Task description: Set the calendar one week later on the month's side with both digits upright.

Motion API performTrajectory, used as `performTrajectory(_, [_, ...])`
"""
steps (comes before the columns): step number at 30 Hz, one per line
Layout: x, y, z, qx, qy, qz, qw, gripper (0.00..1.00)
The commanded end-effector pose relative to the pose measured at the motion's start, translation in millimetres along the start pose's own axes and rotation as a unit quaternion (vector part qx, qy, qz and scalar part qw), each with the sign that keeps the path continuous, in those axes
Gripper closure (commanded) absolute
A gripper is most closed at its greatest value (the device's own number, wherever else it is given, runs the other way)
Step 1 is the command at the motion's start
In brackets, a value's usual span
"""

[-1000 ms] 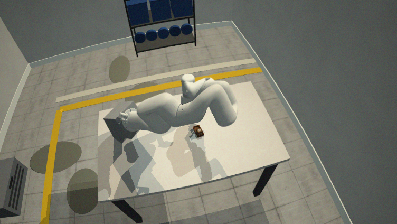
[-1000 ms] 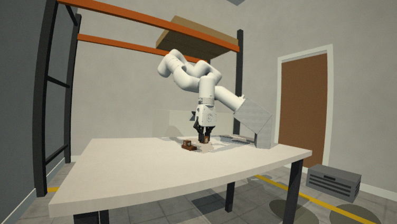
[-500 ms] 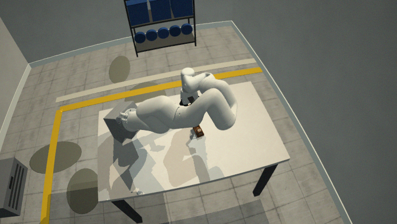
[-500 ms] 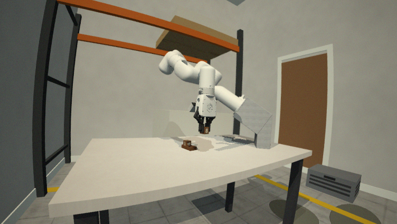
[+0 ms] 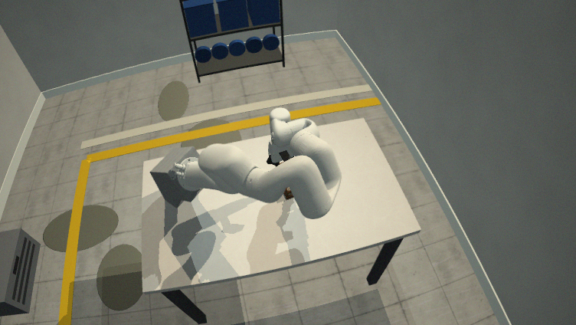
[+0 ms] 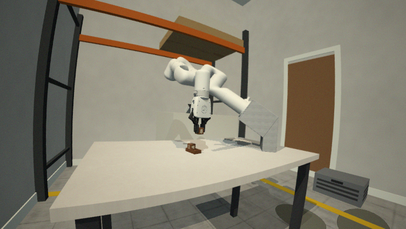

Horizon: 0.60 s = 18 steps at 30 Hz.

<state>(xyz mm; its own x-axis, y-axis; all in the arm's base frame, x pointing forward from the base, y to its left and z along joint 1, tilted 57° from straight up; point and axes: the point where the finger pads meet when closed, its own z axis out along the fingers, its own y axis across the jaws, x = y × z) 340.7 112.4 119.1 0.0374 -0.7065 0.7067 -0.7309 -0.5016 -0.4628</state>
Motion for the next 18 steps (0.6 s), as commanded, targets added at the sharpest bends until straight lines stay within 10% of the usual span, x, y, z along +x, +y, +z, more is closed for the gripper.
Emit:
performTrajectory(1, [23.2, 0.5, -8.9, 0.003, -0.008, -0.002, 1.000, 0.71])
performTrajectory(18, [23.2, 0.5, -6.7, 0.003, -0.008, -0.002, 1.000, 0.71])
